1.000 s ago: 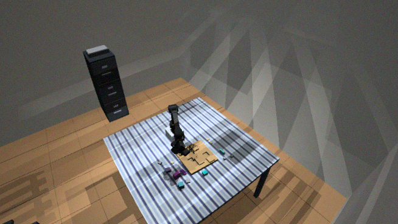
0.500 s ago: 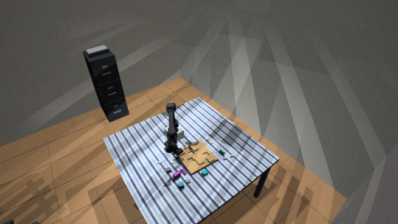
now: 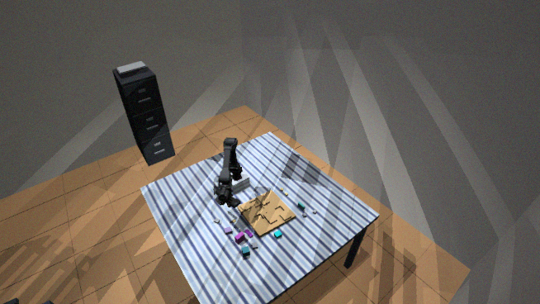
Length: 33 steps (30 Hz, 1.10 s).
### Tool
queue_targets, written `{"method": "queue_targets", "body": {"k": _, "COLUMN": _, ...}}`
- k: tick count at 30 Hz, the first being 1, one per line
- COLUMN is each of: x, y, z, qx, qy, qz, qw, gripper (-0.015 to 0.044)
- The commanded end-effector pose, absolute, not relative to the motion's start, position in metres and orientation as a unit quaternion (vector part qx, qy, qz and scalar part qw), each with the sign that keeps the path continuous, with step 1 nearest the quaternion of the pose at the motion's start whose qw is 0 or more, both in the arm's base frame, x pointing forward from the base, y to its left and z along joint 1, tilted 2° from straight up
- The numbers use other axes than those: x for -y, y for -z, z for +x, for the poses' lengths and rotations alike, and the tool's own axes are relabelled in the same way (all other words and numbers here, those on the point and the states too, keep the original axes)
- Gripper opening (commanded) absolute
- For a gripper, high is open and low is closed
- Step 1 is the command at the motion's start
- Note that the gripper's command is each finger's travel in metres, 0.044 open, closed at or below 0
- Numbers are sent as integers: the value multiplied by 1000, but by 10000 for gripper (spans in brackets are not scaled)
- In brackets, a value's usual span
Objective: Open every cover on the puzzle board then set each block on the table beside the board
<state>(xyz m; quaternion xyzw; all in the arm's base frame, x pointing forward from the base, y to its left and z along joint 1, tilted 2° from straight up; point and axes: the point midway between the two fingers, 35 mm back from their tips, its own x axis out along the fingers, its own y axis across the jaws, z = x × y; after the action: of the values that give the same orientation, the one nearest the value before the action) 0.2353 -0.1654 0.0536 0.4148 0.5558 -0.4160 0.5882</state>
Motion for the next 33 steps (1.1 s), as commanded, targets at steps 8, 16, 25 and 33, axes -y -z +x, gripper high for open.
{"method": "queue_targets", "body": {"k": 8, "x": 171, "y": -43, "z": 231, "qx": -556, "qy": 413, "qz": 415, "qw": 591, "gripper": 80}}
{"method": "queue_targets", "body": {"k": 16, "x": 172, "y": -30, "z": 233, "qx": -556, "qy": 413, "qz": 415, "qw": 591, "gripper": 80}}
{"method": "queue_targets", "body": {"k": 25, "x": 173, "y": -15, "z": 235, "qx": -556, "qy": 413, "qz": 415, "qw": 591, "gripper": 80}}
{"method": "queue_targets", "body": {"k": 33, "x": 174, "y": -2, "z": 235, "qx": -556, "qy": 413, "qz": 415, "qw": 591, "gripper": 80}}
